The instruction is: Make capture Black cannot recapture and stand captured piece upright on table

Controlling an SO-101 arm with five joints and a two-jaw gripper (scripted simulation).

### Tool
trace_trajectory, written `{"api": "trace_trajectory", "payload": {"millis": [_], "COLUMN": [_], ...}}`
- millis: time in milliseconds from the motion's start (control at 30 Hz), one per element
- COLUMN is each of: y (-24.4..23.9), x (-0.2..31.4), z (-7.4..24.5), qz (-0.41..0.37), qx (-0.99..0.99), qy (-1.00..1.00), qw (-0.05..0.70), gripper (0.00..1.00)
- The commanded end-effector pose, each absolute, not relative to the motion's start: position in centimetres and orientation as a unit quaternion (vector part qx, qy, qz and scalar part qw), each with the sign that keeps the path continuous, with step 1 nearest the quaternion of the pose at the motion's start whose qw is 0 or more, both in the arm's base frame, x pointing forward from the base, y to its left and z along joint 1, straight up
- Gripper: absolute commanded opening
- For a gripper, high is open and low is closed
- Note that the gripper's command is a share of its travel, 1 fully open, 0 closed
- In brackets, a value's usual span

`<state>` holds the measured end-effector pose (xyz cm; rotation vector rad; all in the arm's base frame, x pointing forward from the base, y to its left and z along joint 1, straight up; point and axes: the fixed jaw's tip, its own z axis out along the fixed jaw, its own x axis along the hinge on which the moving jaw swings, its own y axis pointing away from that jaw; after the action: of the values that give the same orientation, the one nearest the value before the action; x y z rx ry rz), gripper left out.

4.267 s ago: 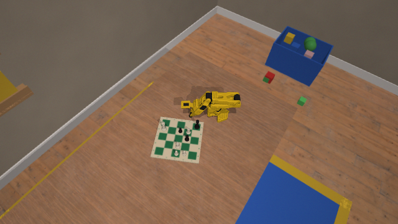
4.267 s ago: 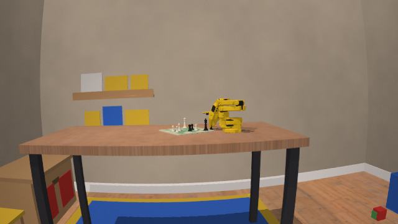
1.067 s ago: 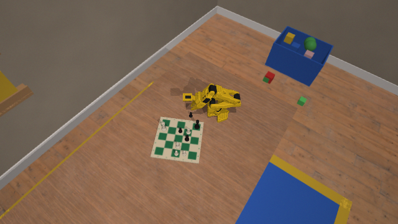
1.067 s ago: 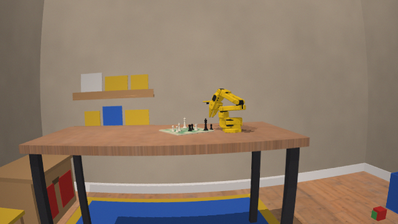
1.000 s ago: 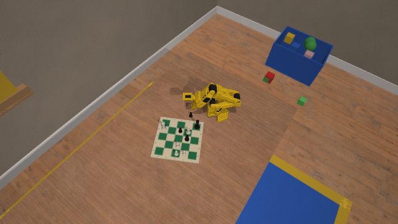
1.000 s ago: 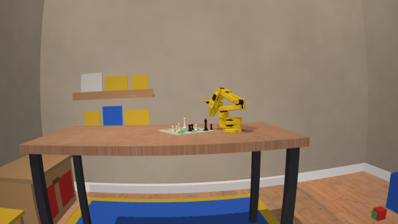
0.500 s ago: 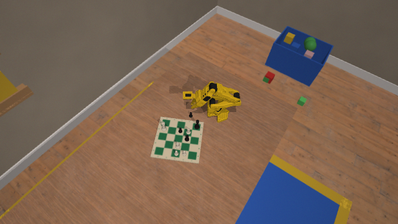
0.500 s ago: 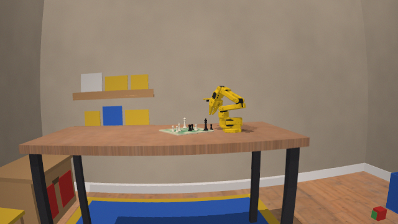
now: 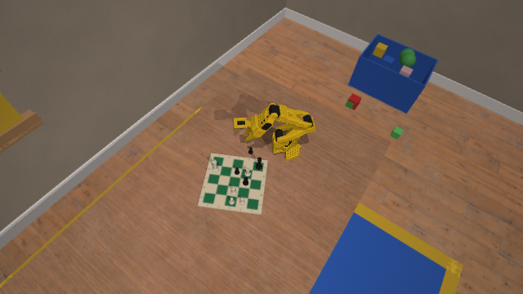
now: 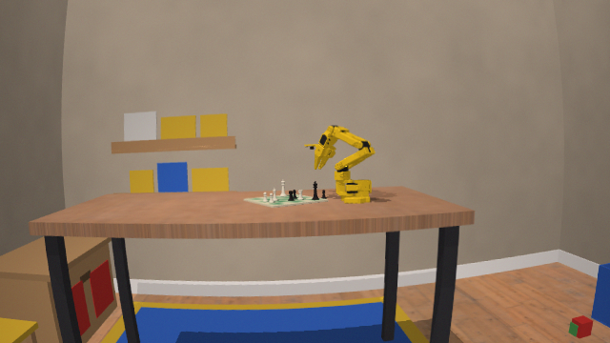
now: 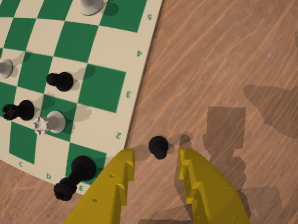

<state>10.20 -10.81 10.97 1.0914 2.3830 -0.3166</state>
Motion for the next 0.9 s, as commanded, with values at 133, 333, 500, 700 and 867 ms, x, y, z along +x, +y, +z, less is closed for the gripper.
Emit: {"api": "trace_trajectory", "payload": {"millis": [133, 333, 500, 700, 867], "y": [-13.0, -14.4, -15.1, -15.3, -15.3], "x": [14.7, 18.6, 21.4, 22.6, 22.7], "z": [12.9, 13.0, 12.3, 11.9, 11.9], "qz": [-0.100, -0.091, -0.085, -0.083, -0.083], "qx": [0.360, 0.329, 0.307, 0.298, 0.298], "qy": [0.893, 0.905, 0.912, 0.915, 0.915], "qw": [0.250, 0.255, 0.259, 0.260, 0.260], "gripper": [0.11, 0.12, 0.12, 0.12, 0.12]}}
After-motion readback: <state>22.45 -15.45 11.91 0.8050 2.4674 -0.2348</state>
